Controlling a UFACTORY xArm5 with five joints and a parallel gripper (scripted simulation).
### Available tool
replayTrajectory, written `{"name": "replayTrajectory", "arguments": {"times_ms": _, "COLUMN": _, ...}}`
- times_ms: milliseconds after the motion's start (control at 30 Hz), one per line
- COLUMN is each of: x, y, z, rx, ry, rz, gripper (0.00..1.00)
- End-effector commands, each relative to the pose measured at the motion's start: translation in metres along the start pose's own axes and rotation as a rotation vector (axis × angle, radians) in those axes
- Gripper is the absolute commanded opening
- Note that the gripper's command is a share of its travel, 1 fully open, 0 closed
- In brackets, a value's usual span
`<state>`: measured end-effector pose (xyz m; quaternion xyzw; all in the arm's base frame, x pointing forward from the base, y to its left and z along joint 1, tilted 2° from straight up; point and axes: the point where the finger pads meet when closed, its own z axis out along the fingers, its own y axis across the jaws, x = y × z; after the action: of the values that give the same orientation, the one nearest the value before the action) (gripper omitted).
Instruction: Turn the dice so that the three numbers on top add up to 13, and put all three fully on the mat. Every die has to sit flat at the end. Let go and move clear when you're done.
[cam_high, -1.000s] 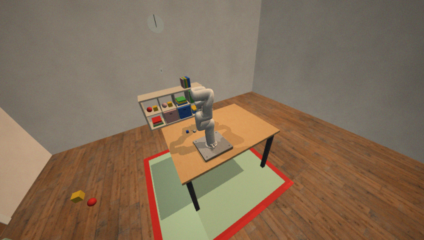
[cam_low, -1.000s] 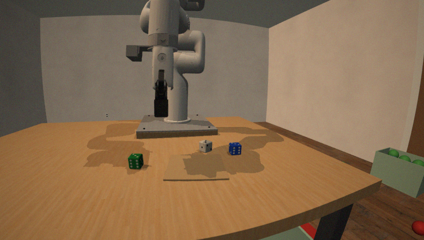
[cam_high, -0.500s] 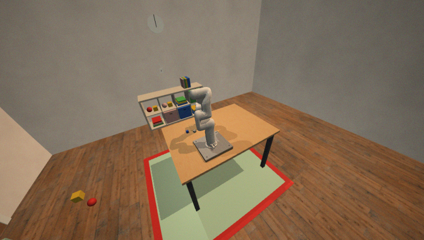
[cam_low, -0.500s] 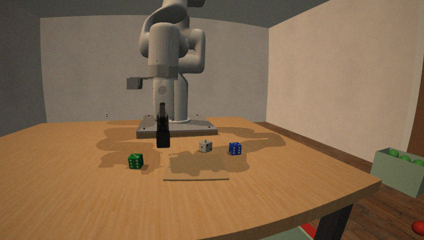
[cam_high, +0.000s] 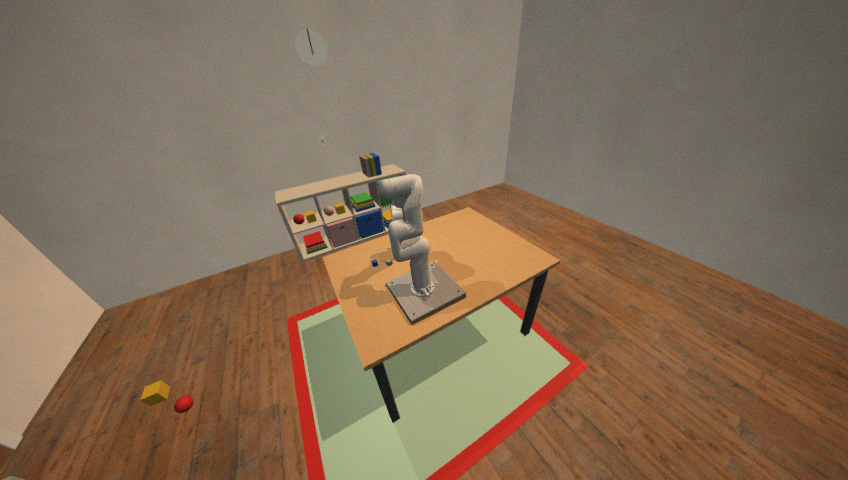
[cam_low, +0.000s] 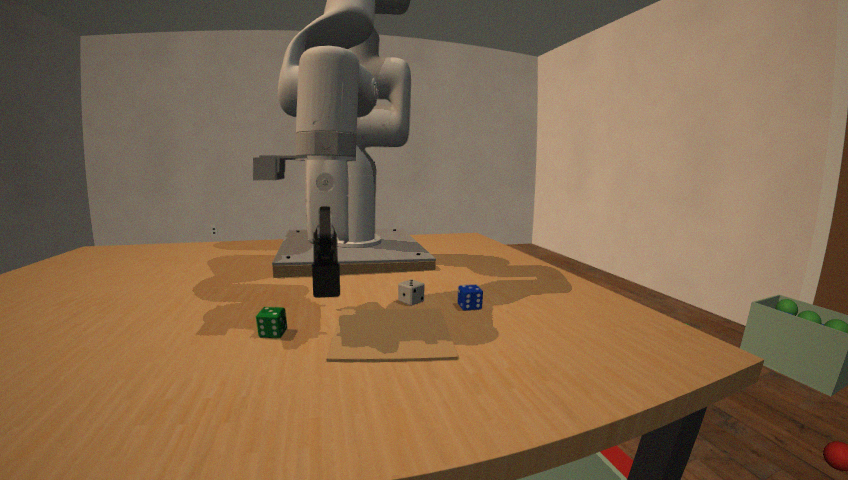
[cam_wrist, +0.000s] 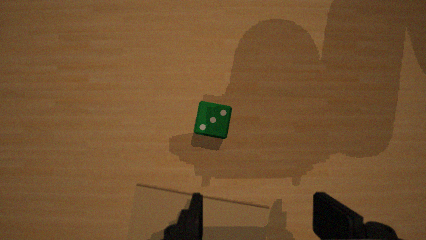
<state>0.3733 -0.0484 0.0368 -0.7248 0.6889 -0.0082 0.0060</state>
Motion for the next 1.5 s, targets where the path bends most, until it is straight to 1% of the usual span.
{"name": "replayTrajectory", "arguments": {"times_ms": 0, "x": 0.000, "y": -0.001, "z": -0.001, "rx": 0.003, "ry": 0.001, "rz": 0.000, "gripper": 1.00}}
{"name": "replayTrajectory", "arguments": {"times_ms": 733, "x": 0.000, "y": -0.001, "z": -0.001, "rx": 0.003, "ry": 0.001, "rz": 0.000, "gripper": 1.00}}
{"name": "replayTrajectory", "arguments": {"times_ms": 900, "x": -0.005, "y": 0.001, "z": -0.001, "rx": 0.003, "ry": 0.000, "rz": 0.000, "gripper": 1.00}}
{"name": "replayTrajectory", "arguments": {"times_ms": 1067, "x": -0.026, "y": 0.010, "z": -0.001, "rx": 0.003, "ry": -0.001, "rz": 0.000, "gripper": 1.00}}
{"name": "replayTrajectory", "arguments": {"times_ms": 1133, "x": -0.026, "y": 0.010, "z": -0.001, "rx": 0.003, "ry": -0.001, "rz": 0.000, "gripper": 1.00}}
{"name": "replayTrajectory", "arguments": {"times_ms": 1267, "x": -0.053, "y": 0.021, "z": -0.002, "rx": 0.003, "ry": -0.003, "rz": 0.000, "gripper": 1.00}}
{"name": "replayTrajectory", "arguments": {"times_ms": 1467, "x": -0.102, "y": 0.041, "z": -0.003, "rx": 0.002, "ry": -0.006, "rz": 0.000, "gripper": 1.00}}
